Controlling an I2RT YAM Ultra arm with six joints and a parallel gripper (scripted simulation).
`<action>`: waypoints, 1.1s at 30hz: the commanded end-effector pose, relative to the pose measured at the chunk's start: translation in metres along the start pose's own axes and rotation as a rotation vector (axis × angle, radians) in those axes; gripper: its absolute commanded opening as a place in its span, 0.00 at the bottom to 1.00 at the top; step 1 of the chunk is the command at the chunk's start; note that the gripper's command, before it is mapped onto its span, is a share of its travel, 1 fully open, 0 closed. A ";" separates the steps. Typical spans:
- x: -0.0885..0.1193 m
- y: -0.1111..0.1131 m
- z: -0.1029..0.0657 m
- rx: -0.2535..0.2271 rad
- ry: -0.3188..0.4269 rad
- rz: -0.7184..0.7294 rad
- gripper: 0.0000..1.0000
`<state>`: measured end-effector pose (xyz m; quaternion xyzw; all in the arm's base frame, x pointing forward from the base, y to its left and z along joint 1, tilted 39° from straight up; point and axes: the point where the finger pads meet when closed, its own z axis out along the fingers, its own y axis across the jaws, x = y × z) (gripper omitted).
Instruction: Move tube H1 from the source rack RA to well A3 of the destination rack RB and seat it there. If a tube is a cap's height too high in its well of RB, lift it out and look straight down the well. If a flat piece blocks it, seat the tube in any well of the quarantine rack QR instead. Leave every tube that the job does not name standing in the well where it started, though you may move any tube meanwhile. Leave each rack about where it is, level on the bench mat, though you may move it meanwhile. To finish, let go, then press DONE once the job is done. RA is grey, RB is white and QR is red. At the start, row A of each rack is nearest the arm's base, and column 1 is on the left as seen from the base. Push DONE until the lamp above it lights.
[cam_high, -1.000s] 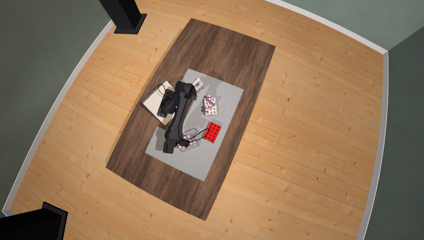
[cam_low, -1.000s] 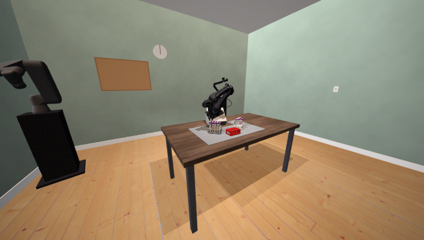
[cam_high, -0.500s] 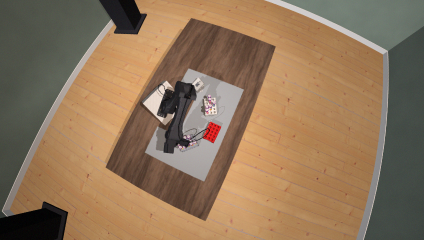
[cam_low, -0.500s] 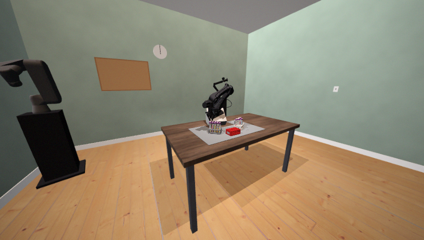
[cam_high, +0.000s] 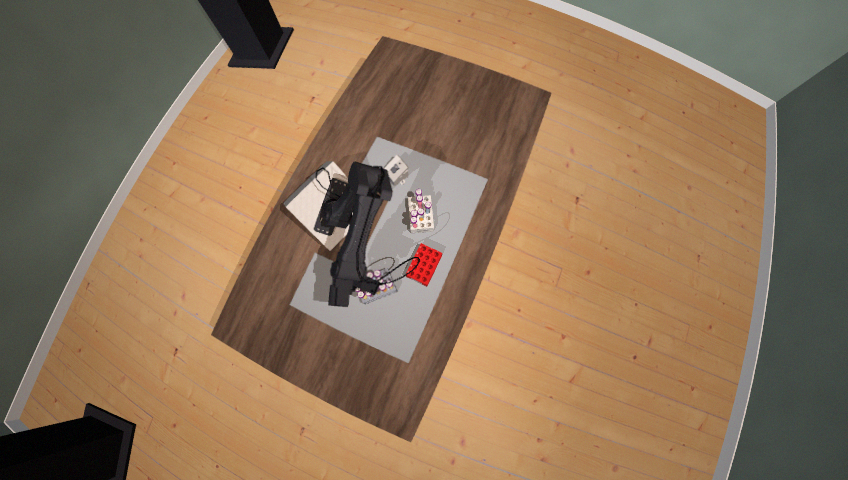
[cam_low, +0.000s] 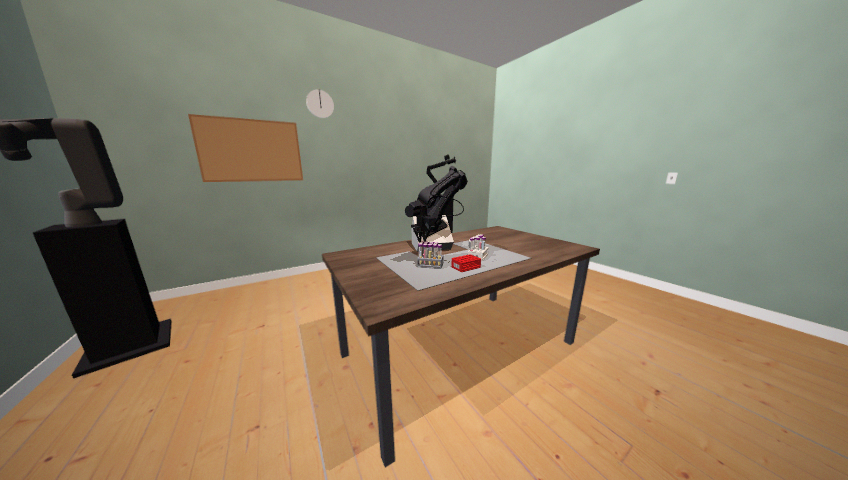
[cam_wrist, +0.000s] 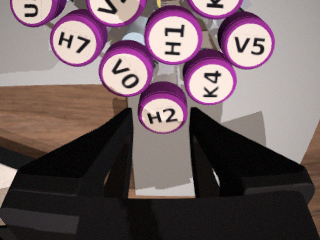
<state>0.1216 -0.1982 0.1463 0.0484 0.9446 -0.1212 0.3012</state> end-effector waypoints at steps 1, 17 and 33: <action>-0.005 -0.001 -0.003 0.036 -0.016 -0.012 0.30; -0.012 -0.008 -0.011 0.056 -0.027 -0.018 0.00; -0.012 -0.008 -0.011 0.056 -0.027 -0.018 0.00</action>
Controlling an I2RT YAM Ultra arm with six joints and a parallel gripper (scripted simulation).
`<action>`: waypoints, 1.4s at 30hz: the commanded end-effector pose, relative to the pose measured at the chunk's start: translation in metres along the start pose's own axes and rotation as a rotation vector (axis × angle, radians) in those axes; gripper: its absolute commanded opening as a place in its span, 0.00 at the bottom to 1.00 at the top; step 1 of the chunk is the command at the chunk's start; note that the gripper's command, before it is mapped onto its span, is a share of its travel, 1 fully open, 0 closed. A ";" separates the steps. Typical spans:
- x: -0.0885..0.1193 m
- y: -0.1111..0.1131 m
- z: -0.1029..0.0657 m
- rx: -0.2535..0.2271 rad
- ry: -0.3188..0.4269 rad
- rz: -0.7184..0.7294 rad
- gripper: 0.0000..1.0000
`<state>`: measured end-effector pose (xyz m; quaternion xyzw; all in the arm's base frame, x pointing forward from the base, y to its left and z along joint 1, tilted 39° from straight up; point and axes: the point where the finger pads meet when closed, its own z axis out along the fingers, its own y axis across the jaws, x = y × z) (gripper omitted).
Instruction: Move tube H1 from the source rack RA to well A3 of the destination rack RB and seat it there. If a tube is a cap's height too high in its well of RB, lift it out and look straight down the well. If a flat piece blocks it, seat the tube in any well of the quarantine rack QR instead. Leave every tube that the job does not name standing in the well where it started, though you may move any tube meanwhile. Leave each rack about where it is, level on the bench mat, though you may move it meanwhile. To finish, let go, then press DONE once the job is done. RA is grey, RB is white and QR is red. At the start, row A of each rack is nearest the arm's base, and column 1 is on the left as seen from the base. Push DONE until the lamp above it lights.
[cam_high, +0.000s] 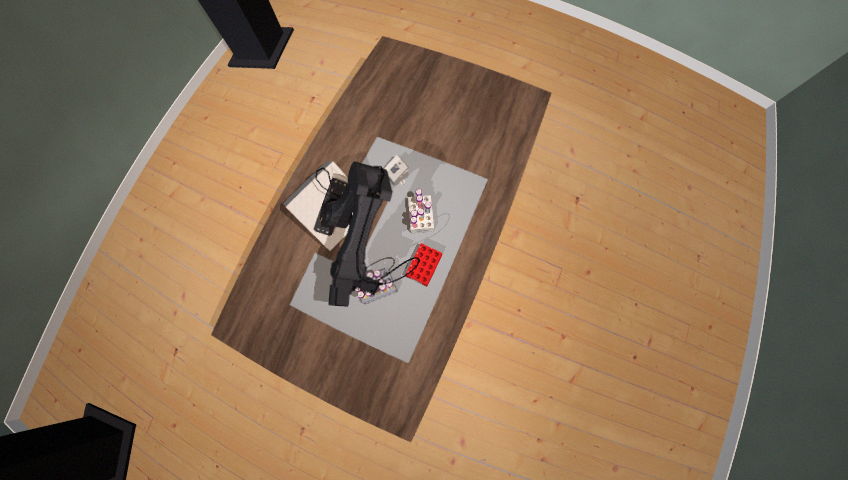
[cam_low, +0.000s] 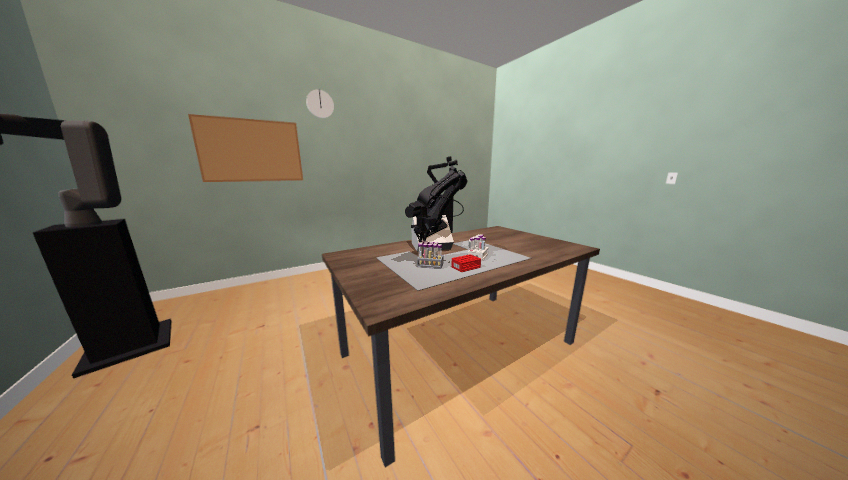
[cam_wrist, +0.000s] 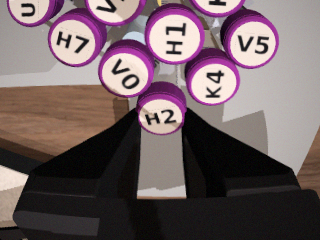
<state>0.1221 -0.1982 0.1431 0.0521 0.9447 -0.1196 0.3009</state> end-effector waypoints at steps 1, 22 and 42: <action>-0.013 -0.009 -0.013 0.056 -0.029 -0.026 0.00; -0.013 -0.009 -0.013 0.056 -0.029 -0.026 0.00; -0.011 -0.007 -0.018 0.050 -0.025 -0.026 0.00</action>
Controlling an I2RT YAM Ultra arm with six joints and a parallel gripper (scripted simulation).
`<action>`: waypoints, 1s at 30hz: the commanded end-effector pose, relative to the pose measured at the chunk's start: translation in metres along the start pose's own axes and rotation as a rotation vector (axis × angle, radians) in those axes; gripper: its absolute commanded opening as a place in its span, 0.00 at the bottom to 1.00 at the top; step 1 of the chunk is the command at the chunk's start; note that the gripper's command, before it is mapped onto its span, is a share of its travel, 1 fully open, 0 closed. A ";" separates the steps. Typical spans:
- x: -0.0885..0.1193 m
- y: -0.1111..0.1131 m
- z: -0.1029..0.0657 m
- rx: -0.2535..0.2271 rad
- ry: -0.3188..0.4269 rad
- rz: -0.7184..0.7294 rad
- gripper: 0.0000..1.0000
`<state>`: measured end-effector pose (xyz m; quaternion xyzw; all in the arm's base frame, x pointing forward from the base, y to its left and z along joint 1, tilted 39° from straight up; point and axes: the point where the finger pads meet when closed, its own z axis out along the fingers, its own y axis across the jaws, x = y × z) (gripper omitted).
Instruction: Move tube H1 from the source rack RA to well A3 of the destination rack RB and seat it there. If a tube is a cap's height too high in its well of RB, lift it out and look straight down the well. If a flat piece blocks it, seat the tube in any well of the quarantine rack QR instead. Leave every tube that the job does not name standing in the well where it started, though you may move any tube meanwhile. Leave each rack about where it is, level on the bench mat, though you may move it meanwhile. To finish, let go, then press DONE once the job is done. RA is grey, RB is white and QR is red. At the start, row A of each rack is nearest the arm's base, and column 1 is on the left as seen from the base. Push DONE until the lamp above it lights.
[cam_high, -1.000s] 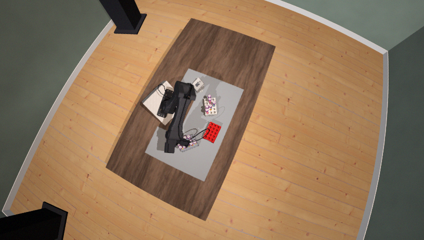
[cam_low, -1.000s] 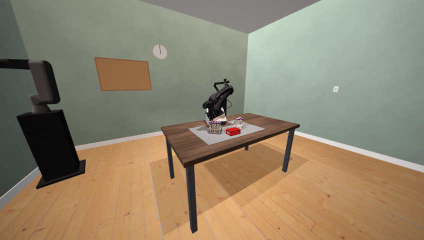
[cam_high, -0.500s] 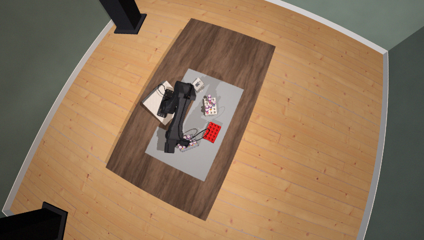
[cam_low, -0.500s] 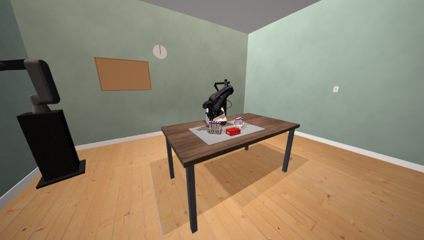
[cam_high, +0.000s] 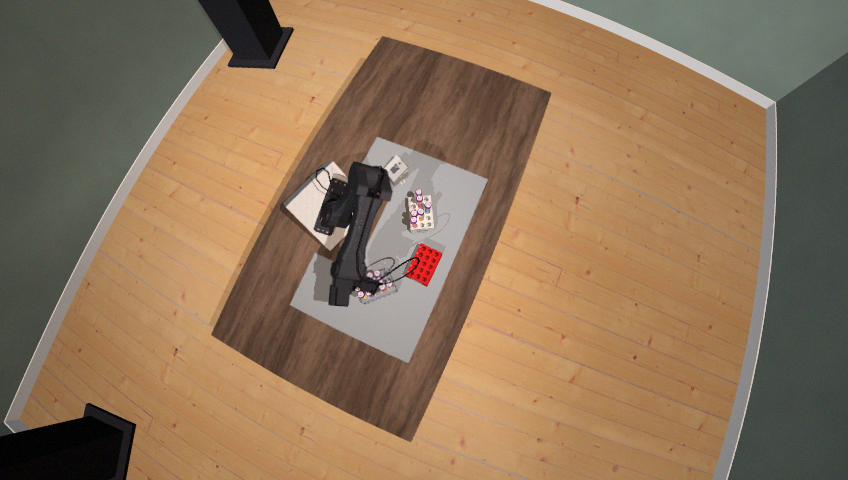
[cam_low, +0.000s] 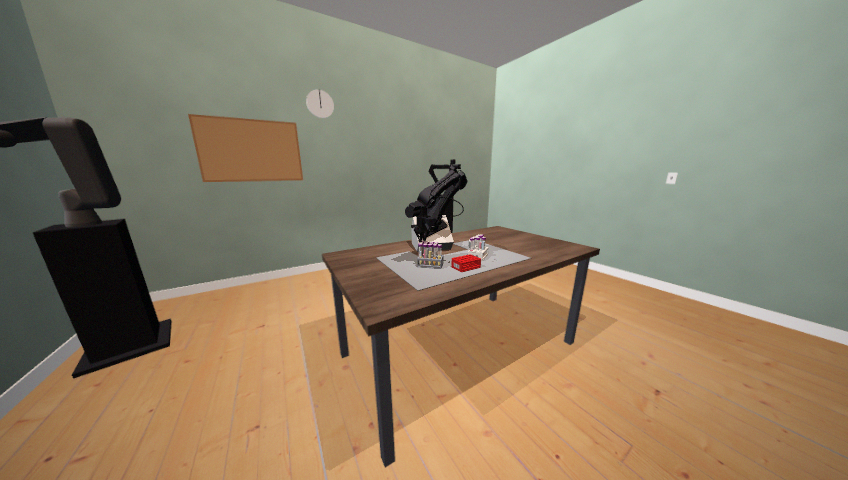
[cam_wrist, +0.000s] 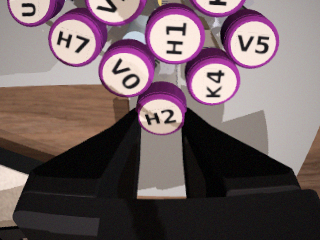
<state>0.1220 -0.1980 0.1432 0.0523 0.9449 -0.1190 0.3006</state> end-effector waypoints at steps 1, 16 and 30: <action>-0.011 -0.007 -0.019 0.051 -0.026 -0.027 0.00; -0.010 -0.004 -0.032 0.051 -0.024 -0.027 0.00; -0.010 -0.003 -0.045 0.051 -0.023 -0.027 0.00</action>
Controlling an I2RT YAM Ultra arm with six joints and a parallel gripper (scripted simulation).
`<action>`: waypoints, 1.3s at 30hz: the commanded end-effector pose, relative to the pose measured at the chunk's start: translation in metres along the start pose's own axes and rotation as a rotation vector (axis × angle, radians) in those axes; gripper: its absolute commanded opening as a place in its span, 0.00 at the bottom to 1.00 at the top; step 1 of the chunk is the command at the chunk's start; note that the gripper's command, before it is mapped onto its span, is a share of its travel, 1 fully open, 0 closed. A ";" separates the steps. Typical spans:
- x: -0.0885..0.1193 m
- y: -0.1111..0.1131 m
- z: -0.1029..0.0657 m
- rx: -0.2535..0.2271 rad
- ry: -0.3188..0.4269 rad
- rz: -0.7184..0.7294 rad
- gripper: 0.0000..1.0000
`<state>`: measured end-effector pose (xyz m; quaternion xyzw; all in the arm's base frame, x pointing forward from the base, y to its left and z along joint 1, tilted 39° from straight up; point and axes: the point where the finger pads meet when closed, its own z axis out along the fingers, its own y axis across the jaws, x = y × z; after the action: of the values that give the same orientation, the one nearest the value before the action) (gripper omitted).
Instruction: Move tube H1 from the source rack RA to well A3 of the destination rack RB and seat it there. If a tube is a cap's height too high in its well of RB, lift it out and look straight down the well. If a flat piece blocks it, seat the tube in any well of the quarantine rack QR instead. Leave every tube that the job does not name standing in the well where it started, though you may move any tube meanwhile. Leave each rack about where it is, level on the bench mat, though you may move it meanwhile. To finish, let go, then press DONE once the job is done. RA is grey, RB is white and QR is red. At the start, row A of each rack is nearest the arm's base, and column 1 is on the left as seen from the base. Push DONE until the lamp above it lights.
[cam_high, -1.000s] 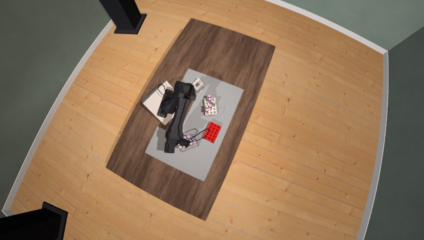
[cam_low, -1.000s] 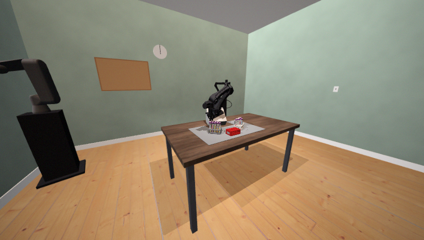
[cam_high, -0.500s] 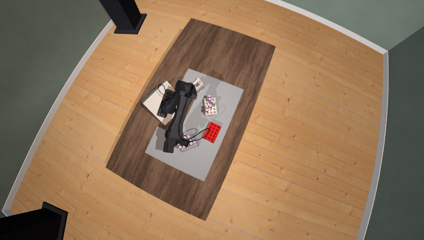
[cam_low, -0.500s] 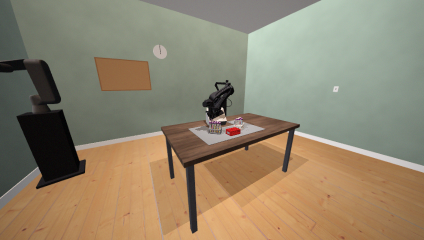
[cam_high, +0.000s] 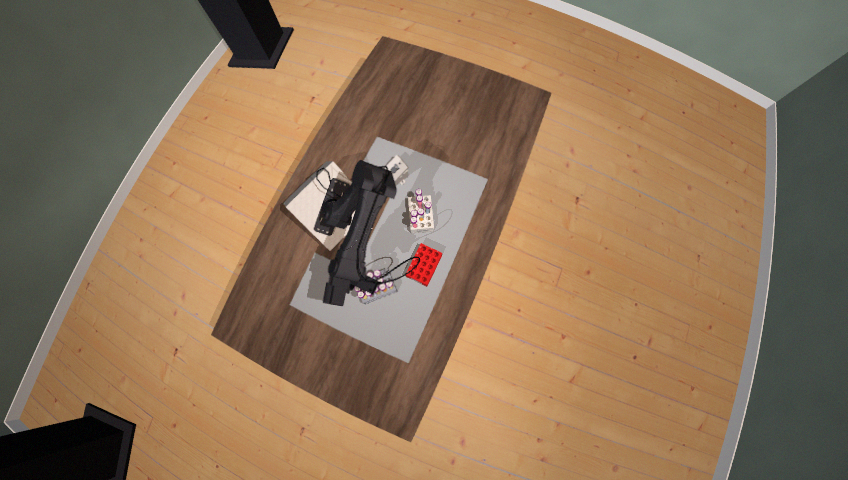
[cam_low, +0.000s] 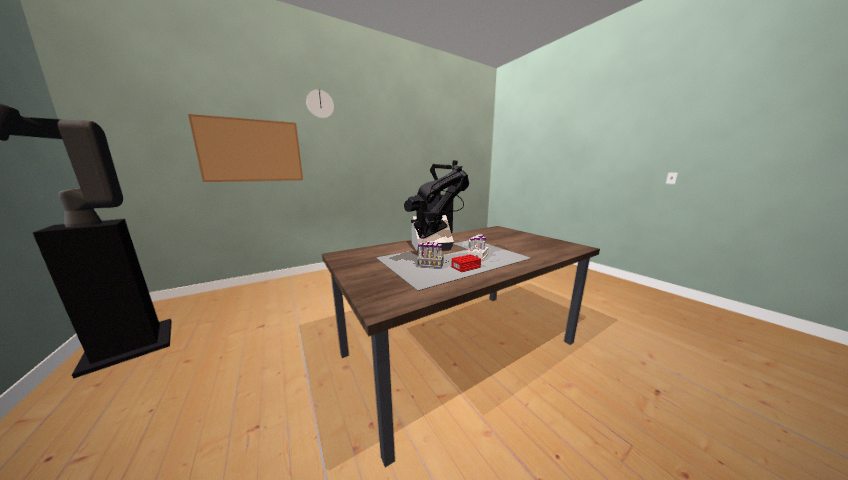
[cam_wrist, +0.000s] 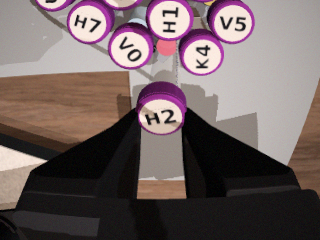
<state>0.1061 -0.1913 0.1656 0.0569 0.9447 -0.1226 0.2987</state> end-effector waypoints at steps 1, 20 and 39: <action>-0.010 -0.002 -0.017 0.042 -0.027 -0.033 0.00; -0.009 0.000 -0.033 0.042 -0.025 -0.034 0.00; -0.008 0.001 -0.050 0.043 -0.023 -0.034 0.00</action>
<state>0.0870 -0.1801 0.1923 0.0564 0.9442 -0.1248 0.2995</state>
